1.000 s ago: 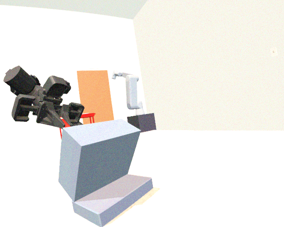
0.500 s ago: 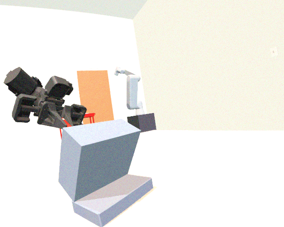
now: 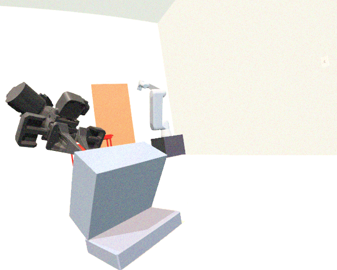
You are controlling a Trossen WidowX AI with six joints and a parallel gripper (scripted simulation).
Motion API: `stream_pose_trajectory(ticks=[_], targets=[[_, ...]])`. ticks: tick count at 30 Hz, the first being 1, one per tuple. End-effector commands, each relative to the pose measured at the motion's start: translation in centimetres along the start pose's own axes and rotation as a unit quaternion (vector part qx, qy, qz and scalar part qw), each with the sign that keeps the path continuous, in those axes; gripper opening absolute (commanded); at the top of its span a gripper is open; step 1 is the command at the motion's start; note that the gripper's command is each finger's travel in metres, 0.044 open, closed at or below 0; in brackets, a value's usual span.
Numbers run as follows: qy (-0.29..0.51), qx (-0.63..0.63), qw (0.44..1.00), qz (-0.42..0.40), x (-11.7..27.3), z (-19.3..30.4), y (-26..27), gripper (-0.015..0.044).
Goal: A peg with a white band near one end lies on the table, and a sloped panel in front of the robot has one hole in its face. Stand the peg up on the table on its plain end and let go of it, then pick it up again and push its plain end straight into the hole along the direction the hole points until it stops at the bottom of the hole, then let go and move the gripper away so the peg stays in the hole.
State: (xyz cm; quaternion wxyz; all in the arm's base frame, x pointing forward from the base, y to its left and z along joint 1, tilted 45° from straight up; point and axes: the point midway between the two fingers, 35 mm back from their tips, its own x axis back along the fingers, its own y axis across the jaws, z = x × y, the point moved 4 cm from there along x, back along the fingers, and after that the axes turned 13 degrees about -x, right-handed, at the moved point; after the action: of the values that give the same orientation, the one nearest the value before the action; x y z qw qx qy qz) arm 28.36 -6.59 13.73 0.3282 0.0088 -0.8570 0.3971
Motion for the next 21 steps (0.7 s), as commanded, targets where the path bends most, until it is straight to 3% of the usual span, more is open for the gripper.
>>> stream_pose_trajectory(ticks=[1, 21], targets=[[-0.003, 0.002, 1.0, -0.001, -0.3, 0.0, 0.1, 0.0], [-0.01, -0.002, 1.0, 0.002, -2.1, 0.1, 0.1, 0.0]])
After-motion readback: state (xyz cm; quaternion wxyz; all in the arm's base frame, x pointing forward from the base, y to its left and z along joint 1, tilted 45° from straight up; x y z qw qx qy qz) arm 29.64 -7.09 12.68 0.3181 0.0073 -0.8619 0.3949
